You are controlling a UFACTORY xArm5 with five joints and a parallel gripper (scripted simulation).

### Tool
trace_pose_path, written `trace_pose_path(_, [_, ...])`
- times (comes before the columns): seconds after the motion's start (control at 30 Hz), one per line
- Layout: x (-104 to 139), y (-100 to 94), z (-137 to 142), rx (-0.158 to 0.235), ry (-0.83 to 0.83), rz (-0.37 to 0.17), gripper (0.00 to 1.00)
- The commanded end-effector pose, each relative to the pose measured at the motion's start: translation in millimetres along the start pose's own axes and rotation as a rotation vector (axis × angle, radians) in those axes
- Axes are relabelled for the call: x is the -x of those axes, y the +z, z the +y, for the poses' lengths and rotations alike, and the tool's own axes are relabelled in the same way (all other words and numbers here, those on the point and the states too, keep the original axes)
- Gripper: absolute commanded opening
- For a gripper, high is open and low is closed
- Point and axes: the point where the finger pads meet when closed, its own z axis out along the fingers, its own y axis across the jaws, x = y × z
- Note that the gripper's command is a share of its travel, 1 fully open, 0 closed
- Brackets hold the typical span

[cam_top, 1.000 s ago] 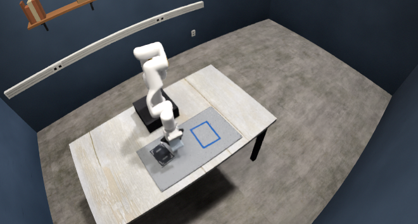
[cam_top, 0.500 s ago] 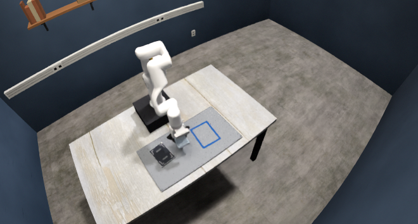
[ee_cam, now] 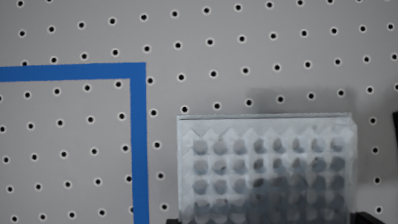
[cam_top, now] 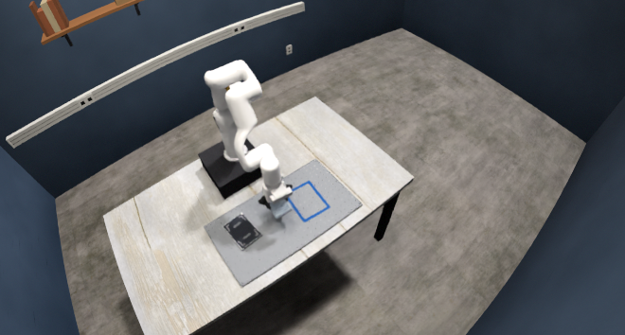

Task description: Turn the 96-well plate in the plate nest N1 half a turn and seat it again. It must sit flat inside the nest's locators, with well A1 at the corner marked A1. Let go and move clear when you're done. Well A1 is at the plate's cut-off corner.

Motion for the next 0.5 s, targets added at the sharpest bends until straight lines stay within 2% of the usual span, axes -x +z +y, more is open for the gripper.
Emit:
trace_pose_path(0.0, [-2.0, -0.7, -12.1, -0.006, 0.0, 0.003, 0.0])
trace_pose_path(0.47, [-3.6, 0.4, -52.2, -0.006, 0.0, 0.003, 0.0])
